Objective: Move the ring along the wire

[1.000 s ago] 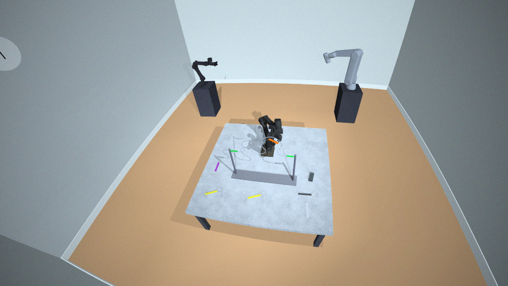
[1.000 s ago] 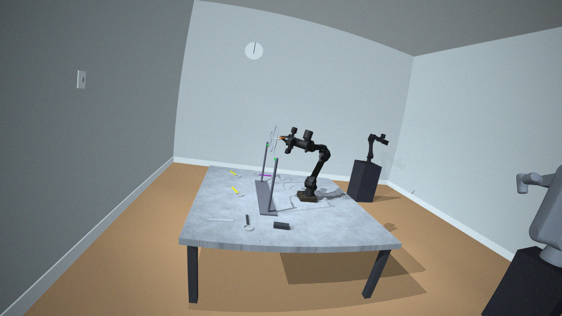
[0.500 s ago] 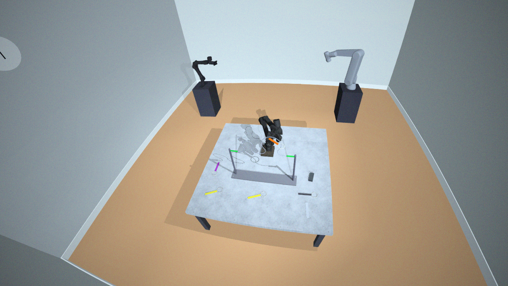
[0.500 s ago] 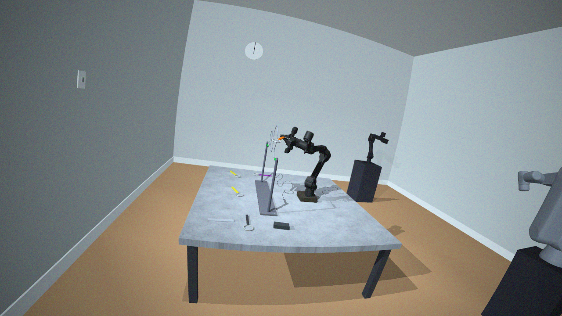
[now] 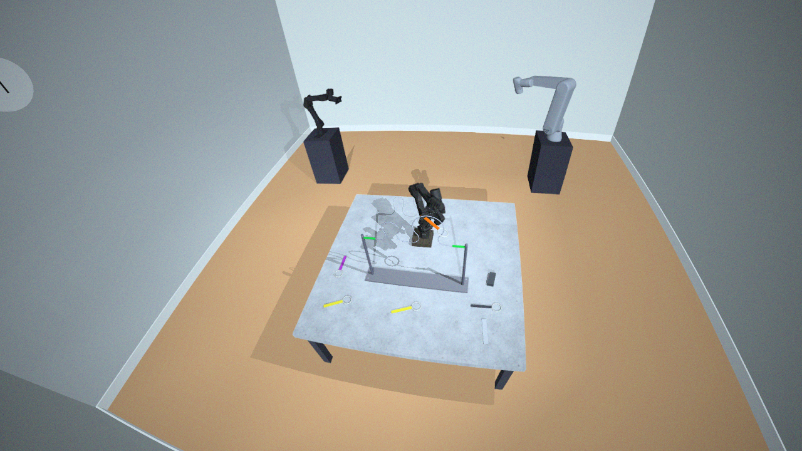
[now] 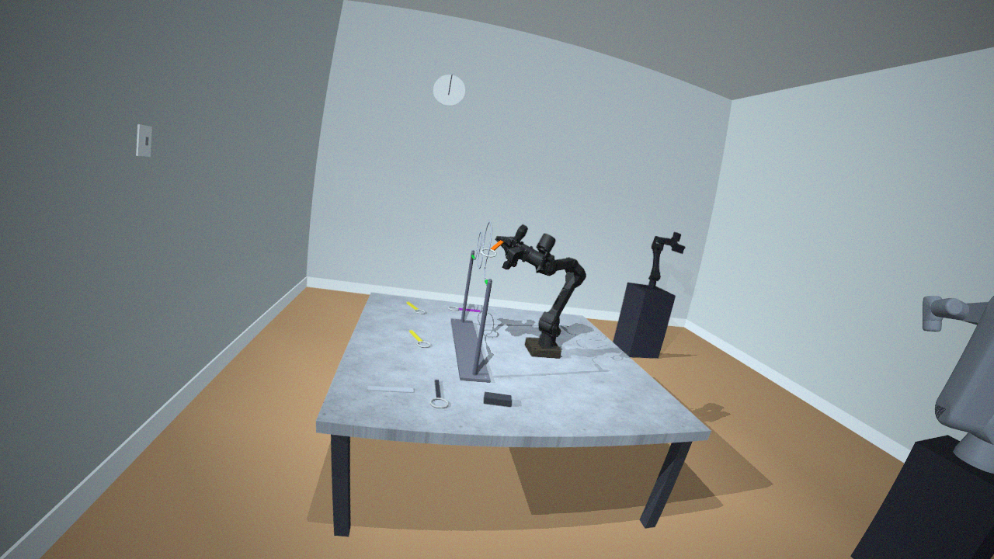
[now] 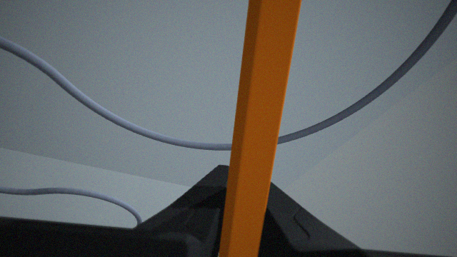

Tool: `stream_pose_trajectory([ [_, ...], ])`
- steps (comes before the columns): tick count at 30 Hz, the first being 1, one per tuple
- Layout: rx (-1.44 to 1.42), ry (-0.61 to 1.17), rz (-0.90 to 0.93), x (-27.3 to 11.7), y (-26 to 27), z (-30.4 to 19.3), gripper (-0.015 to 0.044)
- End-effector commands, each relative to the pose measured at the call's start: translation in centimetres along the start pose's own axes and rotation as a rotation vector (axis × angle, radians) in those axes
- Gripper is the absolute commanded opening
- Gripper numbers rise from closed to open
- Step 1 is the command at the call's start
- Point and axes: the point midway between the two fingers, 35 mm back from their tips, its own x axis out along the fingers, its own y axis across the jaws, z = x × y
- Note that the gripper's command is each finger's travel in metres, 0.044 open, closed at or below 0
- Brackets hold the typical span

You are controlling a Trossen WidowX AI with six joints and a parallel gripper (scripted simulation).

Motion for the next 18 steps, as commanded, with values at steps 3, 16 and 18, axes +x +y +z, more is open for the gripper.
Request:
stream_pose_trajectory([
  [3, -0.069, -0.008, -0.038, 0.0, -0.11, 0.03, -0.015],
  [16, -0.178, -0.02, -0.097, 0.03, -0.15, -0.01, -0.015],
  [18, -0.184, -0.02, -0.101, 0.03, -0.03, -0.04, -0.015],
])
